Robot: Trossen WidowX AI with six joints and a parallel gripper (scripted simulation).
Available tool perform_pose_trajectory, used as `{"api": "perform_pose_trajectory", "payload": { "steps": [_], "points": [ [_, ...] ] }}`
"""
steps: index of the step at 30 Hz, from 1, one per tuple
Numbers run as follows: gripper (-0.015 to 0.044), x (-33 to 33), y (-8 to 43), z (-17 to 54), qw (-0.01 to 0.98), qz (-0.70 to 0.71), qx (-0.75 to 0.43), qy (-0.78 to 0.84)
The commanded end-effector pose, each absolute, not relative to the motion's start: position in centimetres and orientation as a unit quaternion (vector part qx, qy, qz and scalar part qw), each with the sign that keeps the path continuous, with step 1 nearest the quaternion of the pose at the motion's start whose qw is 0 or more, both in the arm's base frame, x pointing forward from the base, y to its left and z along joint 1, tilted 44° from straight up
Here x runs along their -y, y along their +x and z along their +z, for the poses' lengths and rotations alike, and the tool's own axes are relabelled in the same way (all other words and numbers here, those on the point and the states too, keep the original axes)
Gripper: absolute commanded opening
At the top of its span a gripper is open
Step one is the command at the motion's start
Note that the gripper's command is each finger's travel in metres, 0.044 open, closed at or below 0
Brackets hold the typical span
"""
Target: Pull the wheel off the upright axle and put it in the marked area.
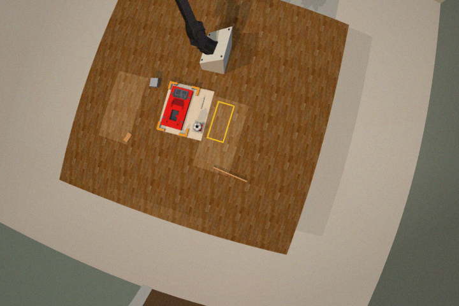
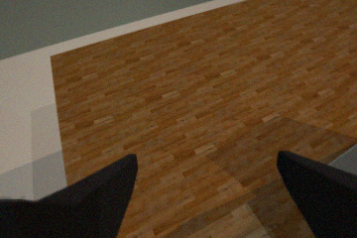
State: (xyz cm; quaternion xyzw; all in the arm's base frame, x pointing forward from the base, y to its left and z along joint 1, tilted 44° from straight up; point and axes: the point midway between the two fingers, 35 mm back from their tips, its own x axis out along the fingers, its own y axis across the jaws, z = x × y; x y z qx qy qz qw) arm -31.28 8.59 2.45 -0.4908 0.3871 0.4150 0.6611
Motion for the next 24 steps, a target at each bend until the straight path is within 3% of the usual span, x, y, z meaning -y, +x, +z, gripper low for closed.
{"api": "perform_pose_trajectory", "payload": {
  "steps": [1,4,14,24],
  "points": [
    [0.0374,-8.7,-31.2,2.4,0.661,0.414,-0.387,-0.491],
    [0.0300,-10.4,-30.7,2.4,0.666,0.403,-0.393,-0.488],
    [0.0300,-22.5,-23.6,2.0,0.709,0.316,-0.435,-0.457],
    [0.0300,-31.4,-11.1,1.8,0.752,0.205,-0.479,-0.405]
  ]
}}
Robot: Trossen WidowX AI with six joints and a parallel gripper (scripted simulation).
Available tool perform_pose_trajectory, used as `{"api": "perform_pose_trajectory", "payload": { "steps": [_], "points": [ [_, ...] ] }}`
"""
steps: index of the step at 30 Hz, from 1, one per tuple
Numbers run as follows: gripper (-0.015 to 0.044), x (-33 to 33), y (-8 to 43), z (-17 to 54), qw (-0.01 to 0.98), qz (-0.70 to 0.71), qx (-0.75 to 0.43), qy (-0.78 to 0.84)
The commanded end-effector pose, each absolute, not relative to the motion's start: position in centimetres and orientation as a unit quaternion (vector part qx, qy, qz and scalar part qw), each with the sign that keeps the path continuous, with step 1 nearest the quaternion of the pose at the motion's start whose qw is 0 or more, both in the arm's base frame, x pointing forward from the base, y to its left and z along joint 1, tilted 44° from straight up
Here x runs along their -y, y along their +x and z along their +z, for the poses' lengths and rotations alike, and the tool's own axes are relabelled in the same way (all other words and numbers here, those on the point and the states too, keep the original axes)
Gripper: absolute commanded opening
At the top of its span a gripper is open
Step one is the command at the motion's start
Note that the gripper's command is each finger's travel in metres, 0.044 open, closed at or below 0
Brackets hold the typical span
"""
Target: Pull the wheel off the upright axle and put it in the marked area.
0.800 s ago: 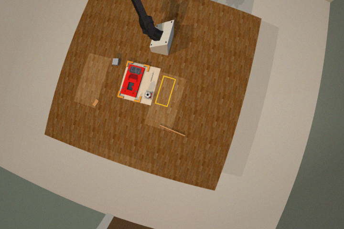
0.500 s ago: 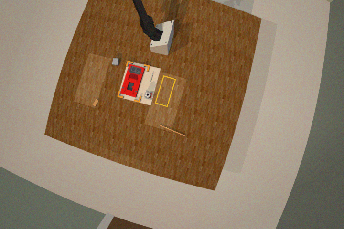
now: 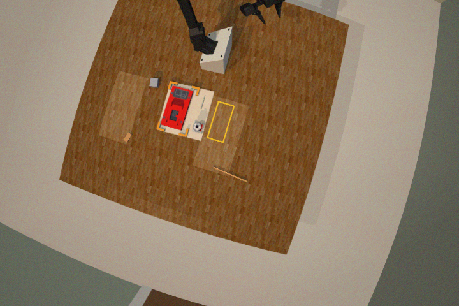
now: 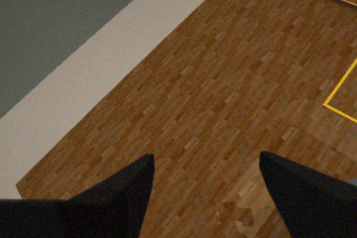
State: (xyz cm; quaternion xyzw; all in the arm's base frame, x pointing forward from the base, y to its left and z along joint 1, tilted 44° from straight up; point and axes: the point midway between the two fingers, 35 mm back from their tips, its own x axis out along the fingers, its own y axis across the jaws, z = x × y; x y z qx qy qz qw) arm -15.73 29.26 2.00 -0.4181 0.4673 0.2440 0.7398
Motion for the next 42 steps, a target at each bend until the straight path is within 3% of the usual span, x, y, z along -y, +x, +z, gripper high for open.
{"api": "perform_pose_trajectory", "payload": {
  "steps": [1,16,30,37,42],
  "points": [
    [0.0300,-31.9,-9.6,1.9,0.755,0.193,-0.483,-0.399],
    [0.0300,-31.6,12.5,0.9,0.769,0.007,-0.541,-0.339],
    [0.0300,-20.0,29.6,0.2,0.732,-0.140,-0.592,-0.307],
    [0.0300,-10.5,35.7,0.2,0.699,-0.214,-0.613,-0.300],
    [0.0300,-9.5,36.1,0.2,0.695,-0.221,-0.616,-0.299]
  ]
}}
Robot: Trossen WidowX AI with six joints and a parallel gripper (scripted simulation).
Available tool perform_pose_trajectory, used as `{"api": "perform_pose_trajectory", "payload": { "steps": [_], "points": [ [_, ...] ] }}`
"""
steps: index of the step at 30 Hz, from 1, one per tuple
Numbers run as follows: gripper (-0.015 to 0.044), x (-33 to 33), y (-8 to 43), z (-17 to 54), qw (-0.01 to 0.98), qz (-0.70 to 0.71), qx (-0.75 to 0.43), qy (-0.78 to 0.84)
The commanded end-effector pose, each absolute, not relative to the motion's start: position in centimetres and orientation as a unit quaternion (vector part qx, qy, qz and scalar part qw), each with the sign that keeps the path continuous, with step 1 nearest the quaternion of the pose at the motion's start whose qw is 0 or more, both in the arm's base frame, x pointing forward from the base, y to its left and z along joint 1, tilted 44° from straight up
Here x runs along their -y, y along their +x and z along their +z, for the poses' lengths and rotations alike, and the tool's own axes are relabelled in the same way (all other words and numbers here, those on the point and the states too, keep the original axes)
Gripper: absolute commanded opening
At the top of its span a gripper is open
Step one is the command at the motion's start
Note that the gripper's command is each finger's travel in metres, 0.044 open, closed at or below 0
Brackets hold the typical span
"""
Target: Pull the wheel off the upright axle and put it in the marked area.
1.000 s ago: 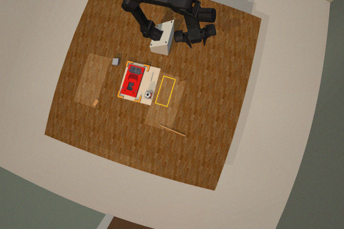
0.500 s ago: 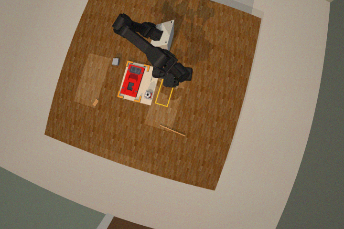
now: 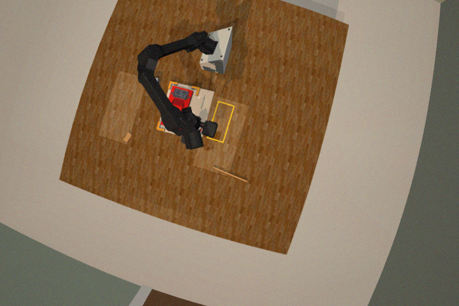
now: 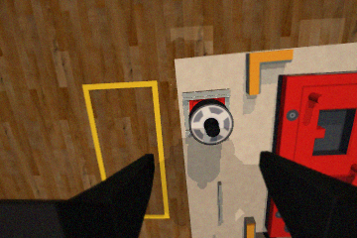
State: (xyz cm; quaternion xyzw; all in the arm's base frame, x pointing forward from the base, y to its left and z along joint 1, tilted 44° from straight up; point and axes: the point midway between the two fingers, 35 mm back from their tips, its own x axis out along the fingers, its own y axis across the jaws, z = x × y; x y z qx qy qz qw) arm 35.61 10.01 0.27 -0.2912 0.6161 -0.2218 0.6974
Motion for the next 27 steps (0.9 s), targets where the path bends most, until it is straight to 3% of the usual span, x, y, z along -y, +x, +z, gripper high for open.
{"api": "perform_pose_trajectory", "payload": {
  "steps": [1,26,27],
  "points": [
    [0.0300,-9.5,36.0,0.2,0.695,-0.221,-0.616,-0.299],
    [0.0300,-3.8,36.5,-4.8,0.694,-0.223,-0.615,-0.300],
    [0.0274,-3.9,36.4,-4.5,0.694,-0.226,-0.617,-0.295]
  ]
}}
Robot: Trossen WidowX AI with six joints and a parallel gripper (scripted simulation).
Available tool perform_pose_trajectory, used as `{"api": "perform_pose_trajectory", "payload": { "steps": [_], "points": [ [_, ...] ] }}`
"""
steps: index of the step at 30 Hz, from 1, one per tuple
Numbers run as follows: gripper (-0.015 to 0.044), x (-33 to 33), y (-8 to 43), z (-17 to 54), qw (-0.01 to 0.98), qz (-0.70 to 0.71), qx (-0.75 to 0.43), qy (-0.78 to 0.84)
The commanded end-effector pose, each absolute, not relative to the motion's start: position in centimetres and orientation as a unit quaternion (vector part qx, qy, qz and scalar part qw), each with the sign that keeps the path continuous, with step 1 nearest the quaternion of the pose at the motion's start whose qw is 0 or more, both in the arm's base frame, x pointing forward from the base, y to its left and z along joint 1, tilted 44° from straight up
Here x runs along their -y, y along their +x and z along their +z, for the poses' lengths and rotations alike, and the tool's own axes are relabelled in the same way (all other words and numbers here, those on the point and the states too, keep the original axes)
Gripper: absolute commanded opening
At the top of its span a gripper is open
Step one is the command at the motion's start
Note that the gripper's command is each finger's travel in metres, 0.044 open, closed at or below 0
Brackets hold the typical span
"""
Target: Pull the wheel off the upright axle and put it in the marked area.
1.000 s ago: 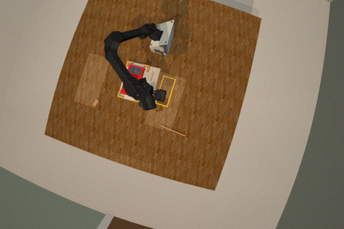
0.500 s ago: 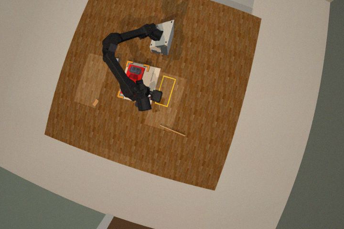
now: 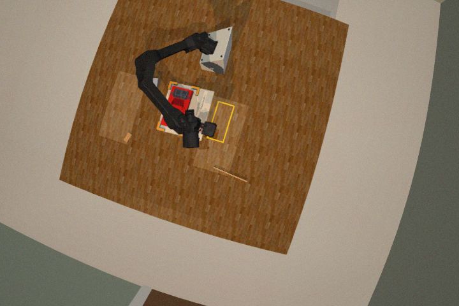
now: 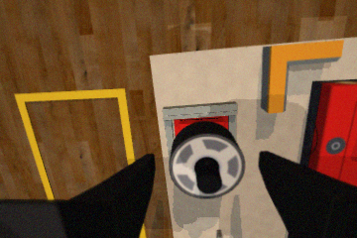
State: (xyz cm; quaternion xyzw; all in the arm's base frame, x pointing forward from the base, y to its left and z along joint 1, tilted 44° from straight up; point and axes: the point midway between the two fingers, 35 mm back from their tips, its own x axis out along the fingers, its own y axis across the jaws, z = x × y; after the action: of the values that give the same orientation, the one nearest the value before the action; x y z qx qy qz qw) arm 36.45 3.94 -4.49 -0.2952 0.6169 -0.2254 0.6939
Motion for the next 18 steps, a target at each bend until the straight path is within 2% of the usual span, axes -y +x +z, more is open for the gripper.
{"api": "perform_pose_trajectory", "payload": {
  "steps": [1,3,11,16,18],
  "points": [
    [0.0247,-3.93,36.45,-4.47,0.694,-0.226,-0.617,-0.295],
    [0.0195,-3.93,36.45,-4.47,0.694,-0.226,-0.617,-0.295],
    [0.0142,-3.93,36.45,-4.47,0.694,-0.226,-0.617,-0.295],
    [0.0010,-3.99,36.44,-4.42,0.694,-0.226,-0.617,-0.295],
    [0.0000,-4.04,36.43,-4.37,0.694,-0.226,-0.617,-0.295]
  ]
}}
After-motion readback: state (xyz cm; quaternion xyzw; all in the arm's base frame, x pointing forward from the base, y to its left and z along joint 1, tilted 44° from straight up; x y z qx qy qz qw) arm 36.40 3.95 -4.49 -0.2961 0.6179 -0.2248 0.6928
